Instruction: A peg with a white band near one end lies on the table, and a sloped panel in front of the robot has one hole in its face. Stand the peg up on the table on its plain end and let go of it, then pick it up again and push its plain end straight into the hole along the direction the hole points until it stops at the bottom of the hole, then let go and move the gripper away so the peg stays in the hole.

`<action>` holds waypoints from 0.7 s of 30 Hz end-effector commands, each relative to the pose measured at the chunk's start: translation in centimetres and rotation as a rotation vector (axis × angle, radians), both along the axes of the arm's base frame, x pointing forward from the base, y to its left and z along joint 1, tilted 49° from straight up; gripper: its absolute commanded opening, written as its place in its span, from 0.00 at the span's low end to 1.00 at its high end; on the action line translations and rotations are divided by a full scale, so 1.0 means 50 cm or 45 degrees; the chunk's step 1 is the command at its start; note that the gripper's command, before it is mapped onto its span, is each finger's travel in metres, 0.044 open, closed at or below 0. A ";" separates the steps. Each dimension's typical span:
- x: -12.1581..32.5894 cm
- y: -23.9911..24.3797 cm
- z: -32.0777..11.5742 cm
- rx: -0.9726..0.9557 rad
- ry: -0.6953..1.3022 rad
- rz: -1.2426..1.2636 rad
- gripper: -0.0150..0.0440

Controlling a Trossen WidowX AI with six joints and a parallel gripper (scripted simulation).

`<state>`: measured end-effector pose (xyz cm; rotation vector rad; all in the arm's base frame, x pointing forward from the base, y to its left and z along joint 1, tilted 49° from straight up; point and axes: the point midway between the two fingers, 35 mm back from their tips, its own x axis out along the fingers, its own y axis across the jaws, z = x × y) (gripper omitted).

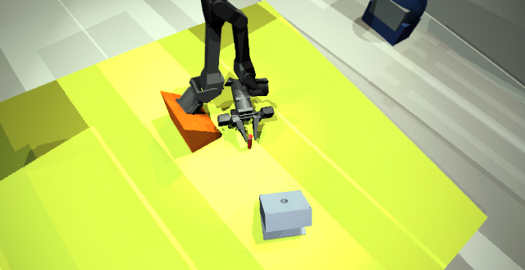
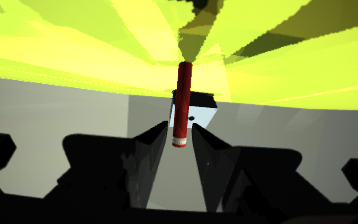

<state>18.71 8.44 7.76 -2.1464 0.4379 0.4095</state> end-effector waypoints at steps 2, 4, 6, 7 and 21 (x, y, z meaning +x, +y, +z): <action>0.000 0.000 0.000 -0.001 0.001 0.001 0.47; 0.000 0.000 0.000 -0.001 0.001 0.001 0.47; 0.000 0.000 0.000 -0.001 0.001 0.001 0.47; 0.000 0.000 0.000 -0.001 0.001 0.001 0.47; 0.000 0.000 0.000 -0.001 0.001 0.001 0.65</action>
